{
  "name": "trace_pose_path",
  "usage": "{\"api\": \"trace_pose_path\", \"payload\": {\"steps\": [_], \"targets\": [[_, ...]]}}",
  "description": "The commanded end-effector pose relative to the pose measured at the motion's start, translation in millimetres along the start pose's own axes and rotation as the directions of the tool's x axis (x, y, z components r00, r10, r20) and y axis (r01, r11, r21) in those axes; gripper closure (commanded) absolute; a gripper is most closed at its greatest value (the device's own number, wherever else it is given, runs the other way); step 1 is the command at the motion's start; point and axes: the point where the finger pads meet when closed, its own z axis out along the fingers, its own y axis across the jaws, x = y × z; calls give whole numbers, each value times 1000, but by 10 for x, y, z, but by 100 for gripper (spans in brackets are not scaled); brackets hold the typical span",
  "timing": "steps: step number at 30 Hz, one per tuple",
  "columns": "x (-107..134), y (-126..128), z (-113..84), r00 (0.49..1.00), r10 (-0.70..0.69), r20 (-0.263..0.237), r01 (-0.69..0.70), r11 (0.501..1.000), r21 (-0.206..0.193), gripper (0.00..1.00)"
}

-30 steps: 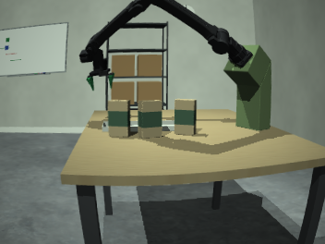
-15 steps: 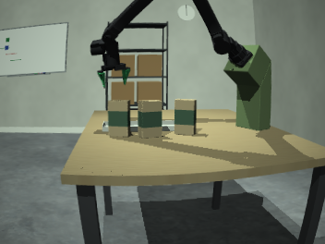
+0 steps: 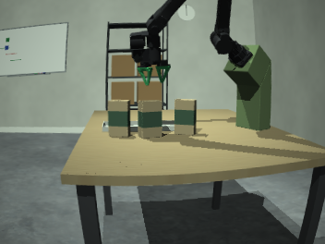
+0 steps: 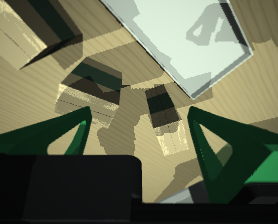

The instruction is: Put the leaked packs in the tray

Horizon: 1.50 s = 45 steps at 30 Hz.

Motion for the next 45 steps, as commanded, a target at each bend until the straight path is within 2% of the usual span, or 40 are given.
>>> {"api": "trace_pose_path", "payload": {"steps": [1, 7, 13, 32, 33, 45], "targets": [[347, -87, -43, 987, -158, 24, 159, 986, -44, 0], [839, -424, 39, 955, -295, 29, 296, 952, -72, 0], [1045, -592, 95, 935, -354, 34, 356, 931, -85, 0], [1094, -636, 107, 933, -360, 26, 360, 929, -85, 0], [1094, -636, 107, 933, -359, 26, 360, 929, -85, 22], [1094, -636, 107, 933, -359, 26, 360, 929, -85, 22]]}}
